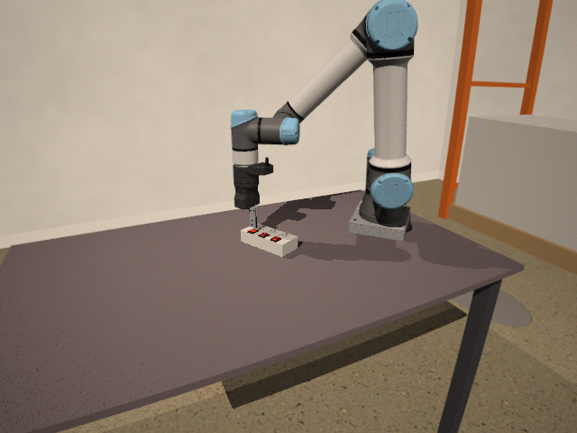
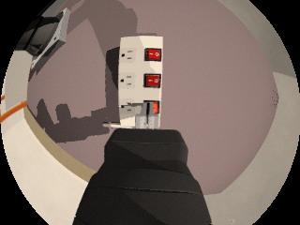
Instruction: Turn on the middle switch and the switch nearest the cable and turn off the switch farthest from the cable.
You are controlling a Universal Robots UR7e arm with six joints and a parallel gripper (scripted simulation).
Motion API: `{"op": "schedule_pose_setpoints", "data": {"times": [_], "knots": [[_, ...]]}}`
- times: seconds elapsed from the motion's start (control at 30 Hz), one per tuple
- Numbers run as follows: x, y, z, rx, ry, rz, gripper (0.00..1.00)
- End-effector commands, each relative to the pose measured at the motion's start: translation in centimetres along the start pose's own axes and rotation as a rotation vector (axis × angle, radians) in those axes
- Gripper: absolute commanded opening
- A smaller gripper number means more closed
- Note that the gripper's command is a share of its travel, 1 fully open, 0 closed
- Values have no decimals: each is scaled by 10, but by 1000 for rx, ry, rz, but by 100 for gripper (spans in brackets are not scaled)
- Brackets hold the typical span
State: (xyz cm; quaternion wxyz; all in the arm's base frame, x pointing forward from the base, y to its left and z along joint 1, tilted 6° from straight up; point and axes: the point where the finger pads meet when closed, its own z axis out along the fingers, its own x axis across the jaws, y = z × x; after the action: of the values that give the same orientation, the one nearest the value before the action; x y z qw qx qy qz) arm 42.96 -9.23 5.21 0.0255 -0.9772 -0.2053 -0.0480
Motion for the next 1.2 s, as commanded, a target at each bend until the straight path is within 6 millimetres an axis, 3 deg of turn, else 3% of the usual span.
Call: {"op": "schedule_pose_setpoints", "data": {"times": [0.0,0.3,0.97,1.17], "knots": [[0,1,-16,-2,1,0,0],[0,0,-27,-2,1,0,0],[0,0,-27,-2,1,0,0],[0,-42,-40,-2,1,0,0]]}}
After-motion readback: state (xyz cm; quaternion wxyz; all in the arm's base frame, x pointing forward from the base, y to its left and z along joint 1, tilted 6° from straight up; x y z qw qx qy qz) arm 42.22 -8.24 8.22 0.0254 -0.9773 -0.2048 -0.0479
